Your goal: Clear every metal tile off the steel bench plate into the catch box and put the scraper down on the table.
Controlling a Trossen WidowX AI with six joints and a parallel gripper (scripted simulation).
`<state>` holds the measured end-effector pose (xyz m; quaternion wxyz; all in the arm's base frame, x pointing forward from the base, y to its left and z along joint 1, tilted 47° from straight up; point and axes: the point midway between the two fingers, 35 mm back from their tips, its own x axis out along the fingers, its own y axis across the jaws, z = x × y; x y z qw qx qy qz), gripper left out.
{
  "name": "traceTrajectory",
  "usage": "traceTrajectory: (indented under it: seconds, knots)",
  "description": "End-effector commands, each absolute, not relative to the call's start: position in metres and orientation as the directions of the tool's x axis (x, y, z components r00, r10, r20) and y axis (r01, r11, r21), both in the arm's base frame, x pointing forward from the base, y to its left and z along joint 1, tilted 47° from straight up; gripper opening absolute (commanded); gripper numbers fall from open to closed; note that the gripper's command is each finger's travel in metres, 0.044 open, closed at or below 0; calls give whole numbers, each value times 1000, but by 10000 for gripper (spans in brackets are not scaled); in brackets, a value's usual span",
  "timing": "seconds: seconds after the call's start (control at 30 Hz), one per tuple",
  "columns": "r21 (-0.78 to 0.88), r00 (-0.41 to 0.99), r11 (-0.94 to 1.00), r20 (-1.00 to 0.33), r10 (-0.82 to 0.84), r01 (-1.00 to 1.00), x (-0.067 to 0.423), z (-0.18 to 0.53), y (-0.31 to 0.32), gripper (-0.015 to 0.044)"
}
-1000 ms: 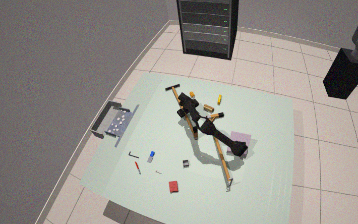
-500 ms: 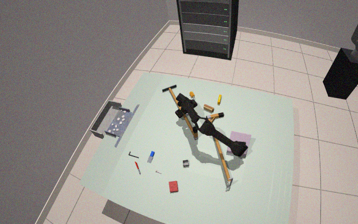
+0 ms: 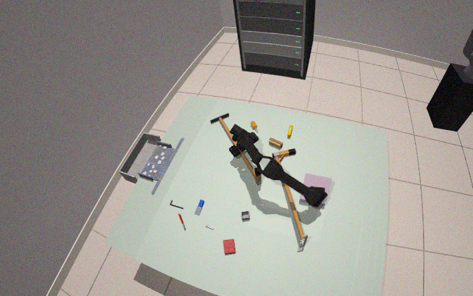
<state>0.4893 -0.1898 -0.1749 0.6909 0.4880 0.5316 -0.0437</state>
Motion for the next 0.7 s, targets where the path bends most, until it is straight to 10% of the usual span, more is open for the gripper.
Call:
traceTrajectory:
  seconds: [0.0, 0.67]
  knots:
    - [629, 428, 521, -776, 463, 576, 495, -173, -184, 0]
    - [628, 432, 520, -777, 457, 579, 495, -148, -210, 0]
